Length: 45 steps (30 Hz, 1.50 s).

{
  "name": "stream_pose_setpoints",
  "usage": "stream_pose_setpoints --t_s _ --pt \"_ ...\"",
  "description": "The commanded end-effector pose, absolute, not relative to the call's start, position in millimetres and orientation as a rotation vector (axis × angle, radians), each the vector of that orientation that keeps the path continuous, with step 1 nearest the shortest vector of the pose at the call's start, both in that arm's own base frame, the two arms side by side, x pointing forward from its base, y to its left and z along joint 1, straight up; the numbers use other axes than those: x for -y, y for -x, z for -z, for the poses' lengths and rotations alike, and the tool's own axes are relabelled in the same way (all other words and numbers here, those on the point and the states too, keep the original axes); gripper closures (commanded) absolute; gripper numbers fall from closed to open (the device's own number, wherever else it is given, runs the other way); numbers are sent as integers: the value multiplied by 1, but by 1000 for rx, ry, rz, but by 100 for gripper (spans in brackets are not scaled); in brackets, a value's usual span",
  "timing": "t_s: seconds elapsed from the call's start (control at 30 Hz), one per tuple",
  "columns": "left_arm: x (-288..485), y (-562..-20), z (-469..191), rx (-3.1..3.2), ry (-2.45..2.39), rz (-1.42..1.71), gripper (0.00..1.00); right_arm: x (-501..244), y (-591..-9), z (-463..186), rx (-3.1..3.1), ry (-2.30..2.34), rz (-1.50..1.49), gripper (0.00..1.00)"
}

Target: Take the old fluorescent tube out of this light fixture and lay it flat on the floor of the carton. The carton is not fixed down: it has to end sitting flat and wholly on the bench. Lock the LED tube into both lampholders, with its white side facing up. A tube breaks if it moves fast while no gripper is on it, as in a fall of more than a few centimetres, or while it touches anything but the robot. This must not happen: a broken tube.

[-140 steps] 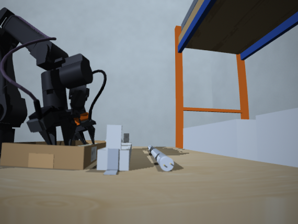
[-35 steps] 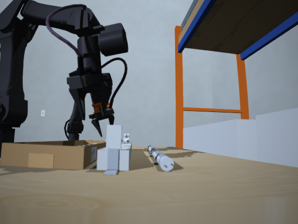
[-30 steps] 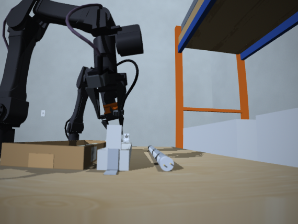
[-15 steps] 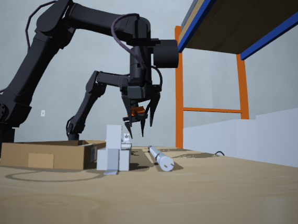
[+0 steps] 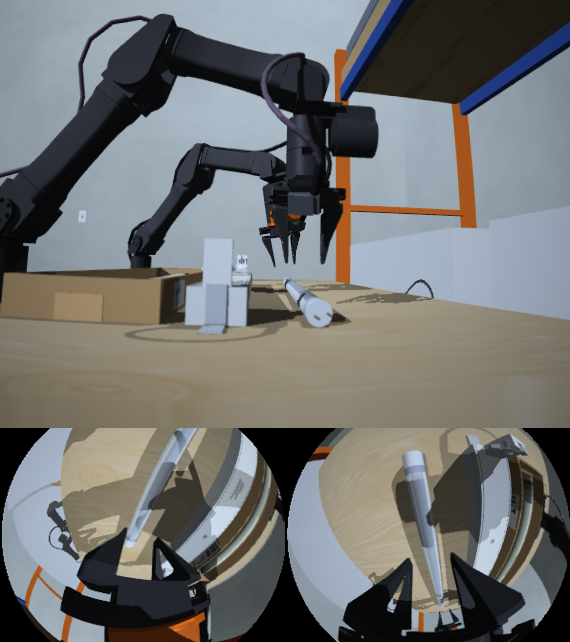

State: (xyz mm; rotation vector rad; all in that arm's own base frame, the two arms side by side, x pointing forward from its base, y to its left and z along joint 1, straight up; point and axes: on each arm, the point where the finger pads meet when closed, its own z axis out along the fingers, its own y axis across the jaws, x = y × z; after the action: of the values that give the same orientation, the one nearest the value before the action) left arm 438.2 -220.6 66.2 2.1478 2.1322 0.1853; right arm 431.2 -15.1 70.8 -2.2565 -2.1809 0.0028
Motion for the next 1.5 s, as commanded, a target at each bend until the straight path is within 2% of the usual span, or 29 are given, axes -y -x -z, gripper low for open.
stream_pose_setpoints --t_s 0.0,0.33,0.37,0.4,0.73,0.8,1.0,1.1,1.23,1.3,1.37,1.47 --pt "231 -439 -84 -2069 -2163 -163 51 20 -432 -81 2160 2287 -29 51" --pt "224 -448 -97 -2091 -2085 -194 51 18 -434 -78 2190 2259 -22 51" --pt "229 -446 -97 -2079 -2096 -193 51 22 -433 -59 2182 2272 -15 51" --pt "228 -443 -59 -2097 -2149 -177 51 20 -435 -51 2183 2265 -21 51" --pt "222 -456 -62 -2077 -2093 -211 51 23 -437 -37 2189 2284 9 51" --pt "220 -453 -31 -2110 -2132 -189 51 22 -434 -23 2174 2270 -12 51" --pt "223 -458 -28 -2087 -2117 -199 51 20 -436 -12 2188 2271 10 51" --pt "224 -461 -44 -2084 -2091 -205 51 20 -442 -40 2202 2285 31 51" --pt "227 -466 -51 -2067 -2068 -216 51 20 -448 -34 2211 2293 49 51" --pt "224 -462 -24 -2103 -2108 -195 51 19 -430 -32 2186 2266 -7 51" --pt "220 -457 -33 -2099 -2103 -198 51 18 -423 -26 2171 2253 -26 51" --pt "223 -458 -40 -2085 -2095 -203 51 19 -441 -27 2195 2281 35 51"
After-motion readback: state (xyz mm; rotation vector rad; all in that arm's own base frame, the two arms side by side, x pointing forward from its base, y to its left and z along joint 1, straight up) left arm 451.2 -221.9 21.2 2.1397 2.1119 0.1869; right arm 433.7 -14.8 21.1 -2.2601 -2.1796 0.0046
